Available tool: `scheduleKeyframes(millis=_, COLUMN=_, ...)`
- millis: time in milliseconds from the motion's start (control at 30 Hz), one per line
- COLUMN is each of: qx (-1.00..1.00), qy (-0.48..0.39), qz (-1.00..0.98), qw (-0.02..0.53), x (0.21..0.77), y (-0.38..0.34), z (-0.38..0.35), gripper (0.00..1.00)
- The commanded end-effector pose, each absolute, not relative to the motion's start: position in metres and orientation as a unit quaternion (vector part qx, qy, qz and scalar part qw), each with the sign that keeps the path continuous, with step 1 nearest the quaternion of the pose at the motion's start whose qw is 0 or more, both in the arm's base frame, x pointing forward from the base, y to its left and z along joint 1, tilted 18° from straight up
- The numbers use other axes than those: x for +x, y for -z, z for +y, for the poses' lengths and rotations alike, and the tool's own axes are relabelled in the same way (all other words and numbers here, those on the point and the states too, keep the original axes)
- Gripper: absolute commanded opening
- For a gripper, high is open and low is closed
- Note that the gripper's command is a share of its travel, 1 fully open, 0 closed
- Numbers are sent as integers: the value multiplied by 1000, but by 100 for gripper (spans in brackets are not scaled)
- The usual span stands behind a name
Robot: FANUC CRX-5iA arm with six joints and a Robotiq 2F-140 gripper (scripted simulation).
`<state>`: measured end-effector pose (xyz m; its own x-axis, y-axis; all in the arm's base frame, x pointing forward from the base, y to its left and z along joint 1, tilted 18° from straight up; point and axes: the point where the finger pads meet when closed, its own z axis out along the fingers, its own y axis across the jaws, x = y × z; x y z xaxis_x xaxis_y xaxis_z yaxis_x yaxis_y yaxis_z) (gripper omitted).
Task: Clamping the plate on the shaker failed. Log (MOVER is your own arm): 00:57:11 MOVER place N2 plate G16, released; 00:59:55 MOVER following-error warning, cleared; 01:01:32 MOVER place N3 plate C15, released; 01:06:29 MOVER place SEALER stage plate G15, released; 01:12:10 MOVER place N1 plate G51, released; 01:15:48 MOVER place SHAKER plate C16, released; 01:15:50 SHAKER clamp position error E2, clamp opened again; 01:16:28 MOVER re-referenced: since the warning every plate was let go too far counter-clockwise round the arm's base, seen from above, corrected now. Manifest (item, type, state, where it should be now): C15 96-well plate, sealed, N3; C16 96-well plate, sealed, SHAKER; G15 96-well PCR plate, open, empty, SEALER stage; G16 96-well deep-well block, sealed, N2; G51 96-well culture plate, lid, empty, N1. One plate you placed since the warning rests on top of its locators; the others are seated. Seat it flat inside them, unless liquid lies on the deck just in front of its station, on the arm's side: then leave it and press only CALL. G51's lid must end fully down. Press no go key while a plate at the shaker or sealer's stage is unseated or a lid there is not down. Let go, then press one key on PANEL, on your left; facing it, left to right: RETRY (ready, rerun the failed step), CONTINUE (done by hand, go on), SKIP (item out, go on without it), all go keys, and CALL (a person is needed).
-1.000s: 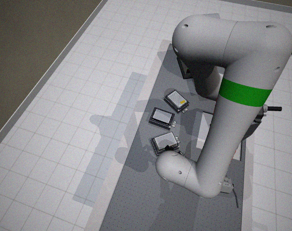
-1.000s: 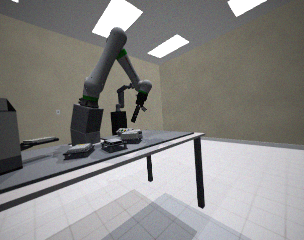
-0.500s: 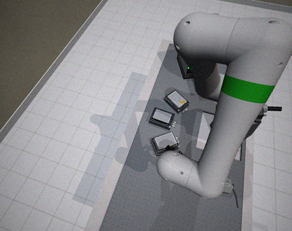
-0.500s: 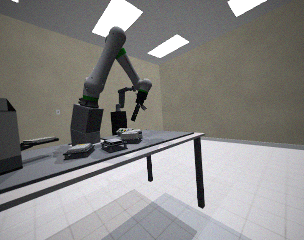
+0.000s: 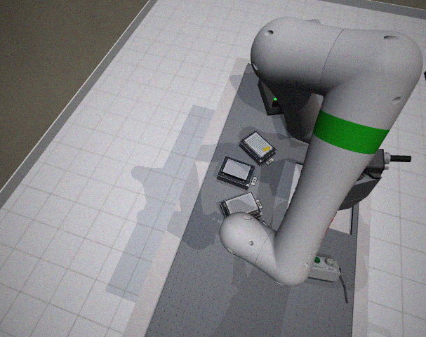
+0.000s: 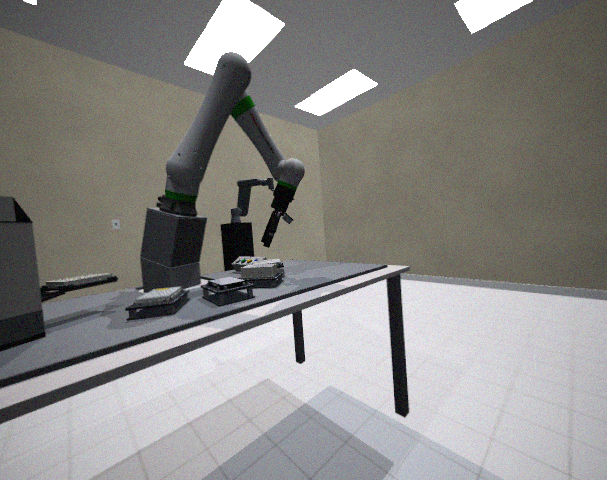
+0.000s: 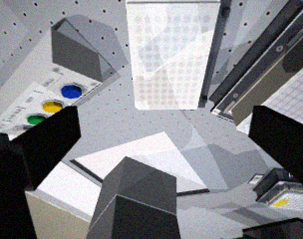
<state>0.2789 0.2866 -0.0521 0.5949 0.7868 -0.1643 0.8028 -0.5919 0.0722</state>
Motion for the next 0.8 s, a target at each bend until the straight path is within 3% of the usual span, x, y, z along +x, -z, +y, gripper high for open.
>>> scheduleKeyframes(millis=0, qx=890, qy=60, qz=447, qw=67, x=281, y=58, z=287, gripper=100)
scheduleKeyframes(millis=767, qx=890, qy=60, qz=447, qw=67, x=292, y=91, z=291, gripper=100)
